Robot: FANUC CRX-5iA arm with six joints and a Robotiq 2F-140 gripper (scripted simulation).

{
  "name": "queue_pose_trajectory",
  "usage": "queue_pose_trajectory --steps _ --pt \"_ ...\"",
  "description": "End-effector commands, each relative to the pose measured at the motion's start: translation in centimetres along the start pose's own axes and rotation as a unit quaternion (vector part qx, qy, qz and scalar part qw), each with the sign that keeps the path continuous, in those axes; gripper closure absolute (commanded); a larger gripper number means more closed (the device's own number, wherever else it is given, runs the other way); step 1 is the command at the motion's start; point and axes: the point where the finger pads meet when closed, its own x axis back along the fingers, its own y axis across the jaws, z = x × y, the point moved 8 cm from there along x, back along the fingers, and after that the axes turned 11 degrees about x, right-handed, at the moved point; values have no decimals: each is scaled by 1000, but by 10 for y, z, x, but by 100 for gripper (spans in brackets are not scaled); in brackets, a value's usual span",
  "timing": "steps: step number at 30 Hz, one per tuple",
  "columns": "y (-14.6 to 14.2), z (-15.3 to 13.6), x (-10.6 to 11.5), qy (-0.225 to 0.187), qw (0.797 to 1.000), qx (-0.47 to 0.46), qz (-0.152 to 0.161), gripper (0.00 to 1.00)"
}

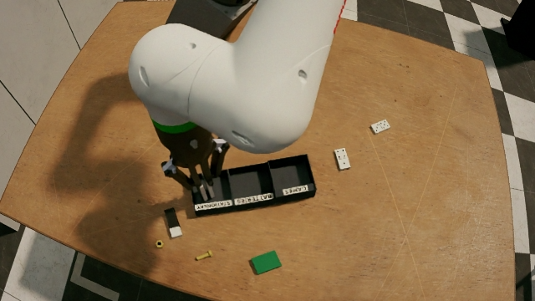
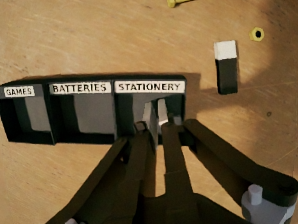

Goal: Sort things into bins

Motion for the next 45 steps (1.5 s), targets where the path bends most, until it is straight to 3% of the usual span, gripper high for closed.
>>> queue_pose_trajectory --steps 1,30,45 --pt "0 0 0 0 1000 0 0 85" --pt "0 0 0 0 1000 0 0 85" --pt "0 0 17 0 1000 0 0 85"
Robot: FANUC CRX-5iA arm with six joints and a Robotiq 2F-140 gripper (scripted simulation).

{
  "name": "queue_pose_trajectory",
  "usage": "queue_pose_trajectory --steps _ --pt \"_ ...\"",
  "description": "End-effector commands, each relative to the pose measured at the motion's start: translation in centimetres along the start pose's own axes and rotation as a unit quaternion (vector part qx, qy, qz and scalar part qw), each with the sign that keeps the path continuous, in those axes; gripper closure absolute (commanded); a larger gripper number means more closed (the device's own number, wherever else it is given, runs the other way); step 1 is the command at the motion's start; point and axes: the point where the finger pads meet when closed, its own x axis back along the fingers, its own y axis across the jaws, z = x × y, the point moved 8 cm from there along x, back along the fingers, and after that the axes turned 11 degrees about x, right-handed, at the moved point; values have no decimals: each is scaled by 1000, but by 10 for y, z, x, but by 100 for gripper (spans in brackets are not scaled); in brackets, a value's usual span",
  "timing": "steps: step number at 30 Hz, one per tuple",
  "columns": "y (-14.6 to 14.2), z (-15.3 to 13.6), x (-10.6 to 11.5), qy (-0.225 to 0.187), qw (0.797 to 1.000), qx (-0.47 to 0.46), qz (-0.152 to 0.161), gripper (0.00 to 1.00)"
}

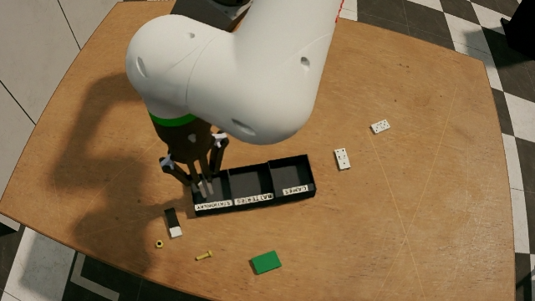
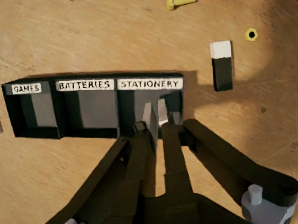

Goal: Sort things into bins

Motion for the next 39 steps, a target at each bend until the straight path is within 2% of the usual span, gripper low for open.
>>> queue_pose_trajectory --steps 1,8,14,18,32,39 --pt "0 0 3 0 1000 0 0 85" --pt "0 0 12 0 1000 0 0 85" --pt "0 0 36 0 1000 0 0 85" --pt "0 0 37 0 1000 0 0 85" --pt "-62 32 37 0 1000 0 0 85" --pt "-74 39 37 0 1000 0 0 85"
